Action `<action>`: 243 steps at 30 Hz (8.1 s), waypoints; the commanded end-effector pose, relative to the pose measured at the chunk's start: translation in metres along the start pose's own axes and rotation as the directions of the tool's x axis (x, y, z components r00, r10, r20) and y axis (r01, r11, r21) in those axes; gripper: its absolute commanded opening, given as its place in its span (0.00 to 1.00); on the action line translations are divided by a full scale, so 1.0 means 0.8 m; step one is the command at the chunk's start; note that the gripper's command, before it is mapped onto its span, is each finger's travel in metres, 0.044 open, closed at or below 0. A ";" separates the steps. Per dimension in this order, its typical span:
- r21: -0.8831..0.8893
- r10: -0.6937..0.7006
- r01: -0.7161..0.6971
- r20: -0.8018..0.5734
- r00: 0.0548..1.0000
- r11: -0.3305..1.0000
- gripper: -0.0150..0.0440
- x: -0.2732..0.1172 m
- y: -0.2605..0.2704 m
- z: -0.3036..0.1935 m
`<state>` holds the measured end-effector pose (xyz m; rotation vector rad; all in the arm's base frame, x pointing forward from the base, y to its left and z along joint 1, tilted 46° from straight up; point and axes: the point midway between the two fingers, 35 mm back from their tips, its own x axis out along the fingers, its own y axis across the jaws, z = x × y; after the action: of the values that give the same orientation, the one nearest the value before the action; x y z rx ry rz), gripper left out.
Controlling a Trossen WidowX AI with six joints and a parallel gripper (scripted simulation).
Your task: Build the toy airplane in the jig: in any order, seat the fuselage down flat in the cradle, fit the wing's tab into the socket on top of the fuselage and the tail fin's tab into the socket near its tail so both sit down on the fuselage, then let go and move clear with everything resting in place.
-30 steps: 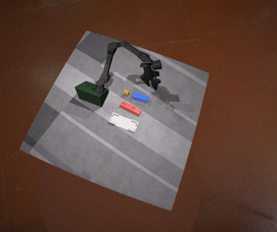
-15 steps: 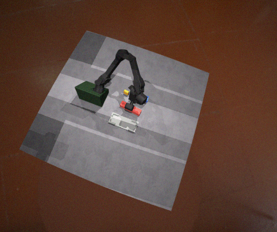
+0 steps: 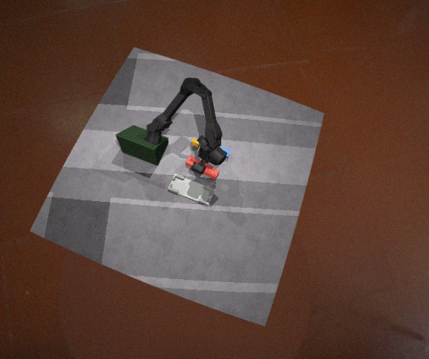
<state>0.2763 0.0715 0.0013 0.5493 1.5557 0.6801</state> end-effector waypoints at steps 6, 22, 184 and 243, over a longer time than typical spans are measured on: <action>0.015 0.012 -0.012 -0.023 1.000 1.000 1.00 0.044 0.002 -0.010; 0.015 0.012 -0.012 -0.023 1.000 1.000 1.00 0.074 0.002 -0.010; -0.079 0.004 -0.005 -0.021 1.000 0.997 0.58 0.039 -0.170 0.001; -0.085 0.002 -0.004 -0.023 1.000 0.996 0.71 0.087 -0.171 0.001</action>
<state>0.2763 0.0237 -0.1446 0.4832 1.5410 0.7535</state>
